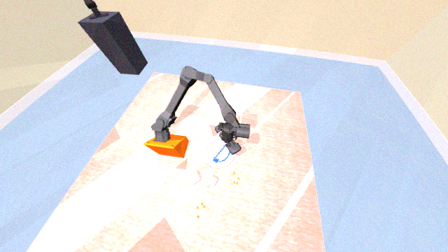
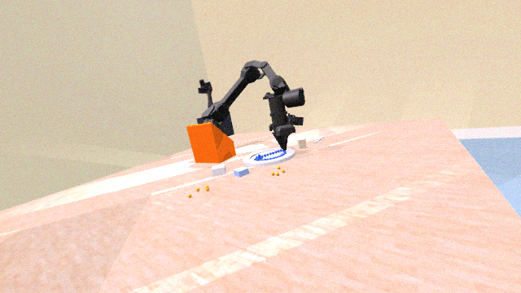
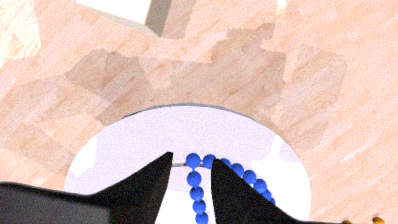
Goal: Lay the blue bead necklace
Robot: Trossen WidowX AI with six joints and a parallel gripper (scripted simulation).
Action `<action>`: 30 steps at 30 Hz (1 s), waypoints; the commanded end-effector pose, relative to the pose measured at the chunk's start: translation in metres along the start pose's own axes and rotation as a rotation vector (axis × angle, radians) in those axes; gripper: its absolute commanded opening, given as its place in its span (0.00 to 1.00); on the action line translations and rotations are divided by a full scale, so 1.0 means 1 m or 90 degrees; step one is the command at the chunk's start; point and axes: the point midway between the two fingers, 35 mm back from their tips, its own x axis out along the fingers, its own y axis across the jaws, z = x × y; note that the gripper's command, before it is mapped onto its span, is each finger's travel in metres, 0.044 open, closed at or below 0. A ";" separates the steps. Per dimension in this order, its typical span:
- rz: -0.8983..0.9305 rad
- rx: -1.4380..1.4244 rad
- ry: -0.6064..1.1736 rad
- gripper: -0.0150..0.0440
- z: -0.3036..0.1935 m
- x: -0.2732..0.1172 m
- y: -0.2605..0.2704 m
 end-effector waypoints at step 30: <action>0.002 0.003 -0.001 1.00 -0.001 -0.005 0.000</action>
